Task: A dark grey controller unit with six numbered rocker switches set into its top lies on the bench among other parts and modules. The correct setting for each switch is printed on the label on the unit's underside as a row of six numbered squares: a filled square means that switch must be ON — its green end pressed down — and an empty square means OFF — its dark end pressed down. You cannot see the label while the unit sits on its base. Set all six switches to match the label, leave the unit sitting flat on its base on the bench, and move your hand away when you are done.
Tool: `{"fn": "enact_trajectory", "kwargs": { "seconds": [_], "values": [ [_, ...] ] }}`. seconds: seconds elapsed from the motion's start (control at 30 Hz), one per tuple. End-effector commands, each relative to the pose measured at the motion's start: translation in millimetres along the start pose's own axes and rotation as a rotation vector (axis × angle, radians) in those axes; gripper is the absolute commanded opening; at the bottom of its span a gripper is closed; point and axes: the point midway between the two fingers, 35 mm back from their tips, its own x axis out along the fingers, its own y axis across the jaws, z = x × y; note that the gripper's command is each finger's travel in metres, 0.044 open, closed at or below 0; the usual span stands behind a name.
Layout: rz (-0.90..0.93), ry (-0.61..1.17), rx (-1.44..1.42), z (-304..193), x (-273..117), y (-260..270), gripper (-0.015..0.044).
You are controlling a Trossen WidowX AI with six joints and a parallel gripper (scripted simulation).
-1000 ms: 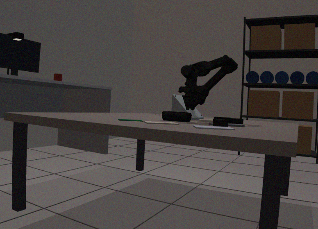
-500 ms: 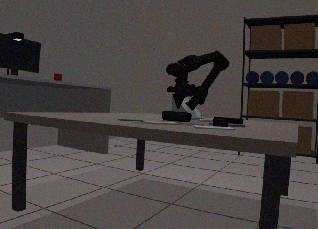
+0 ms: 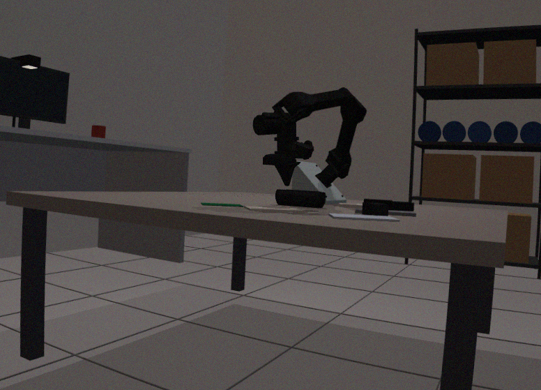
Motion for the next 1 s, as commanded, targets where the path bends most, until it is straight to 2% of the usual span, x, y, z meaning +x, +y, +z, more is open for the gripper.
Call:
{"fn": "enact_trajectory", "kwargs": {
  "seconds": [0.0,0.57,0.97],
  "values": [
    [0.049,-0.013,-0.010,-12,0,-8,0.0000],
    [0.092,-0.038,-0.001,-22,3,-12,0.0000],
    [-0.074,0.003,-0.015,14,-5,10,0.0000]
  ]
}}
